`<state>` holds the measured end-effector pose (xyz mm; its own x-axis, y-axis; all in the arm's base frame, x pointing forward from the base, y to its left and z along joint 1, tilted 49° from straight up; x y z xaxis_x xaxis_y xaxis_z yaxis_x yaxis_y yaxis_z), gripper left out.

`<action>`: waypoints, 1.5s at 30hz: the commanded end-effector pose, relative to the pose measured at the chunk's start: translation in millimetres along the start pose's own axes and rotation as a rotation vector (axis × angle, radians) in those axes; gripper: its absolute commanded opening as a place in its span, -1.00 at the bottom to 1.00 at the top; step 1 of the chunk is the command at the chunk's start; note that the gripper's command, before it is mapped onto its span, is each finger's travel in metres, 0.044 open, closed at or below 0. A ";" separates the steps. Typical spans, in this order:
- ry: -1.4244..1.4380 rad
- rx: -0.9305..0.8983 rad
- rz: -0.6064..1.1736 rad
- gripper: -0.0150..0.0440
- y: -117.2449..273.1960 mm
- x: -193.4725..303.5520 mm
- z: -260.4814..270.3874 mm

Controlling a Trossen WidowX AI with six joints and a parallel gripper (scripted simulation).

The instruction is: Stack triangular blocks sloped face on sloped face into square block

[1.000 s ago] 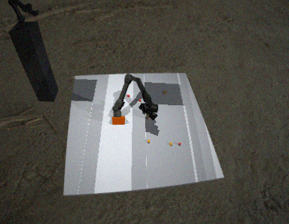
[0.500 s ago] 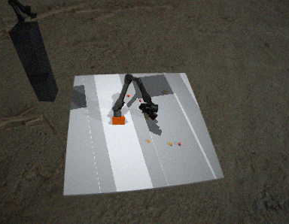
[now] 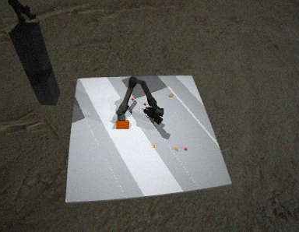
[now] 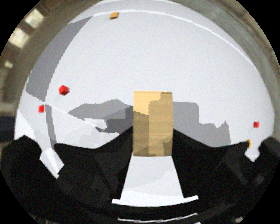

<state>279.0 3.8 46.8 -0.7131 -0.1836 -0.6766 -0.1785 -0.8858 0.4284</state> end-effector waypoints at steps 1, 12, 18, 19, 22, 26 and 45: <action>0.000 0.000 0.000 -0.14 0.0 -0.1 0.0; 0.000 0.000 0.000 0.84 0.0 -0.1 0.0; 0.000 0.000 0.000 1.00 0.0 -0.1 0.0; 0.000 0.000 0.000 1.00 0.0 -0.1 0.0; 0.000 0.000 0.000 1.00 0.0 -0.1 0.0; -0.003 0.022 0.012 1.00 29.6 -0.1 -6.2; -0.007 0.017 0.001 1.00 103.9 1.0 -2.2</action>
<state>261.5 -89.6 89.4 -0.7162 -0.1851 -0.6730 -0.1866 -0.8783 0.4401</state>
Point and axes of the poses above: the point midway between the two fingers, 35 mm back from their tips, its own y axis back along the fingers, its own z axis across the jaws, x = y × z, the point moved 6 cm from there along y, back along the fingers, and after that the axes turned 2 degrees about -y, right-handed, at the moved point
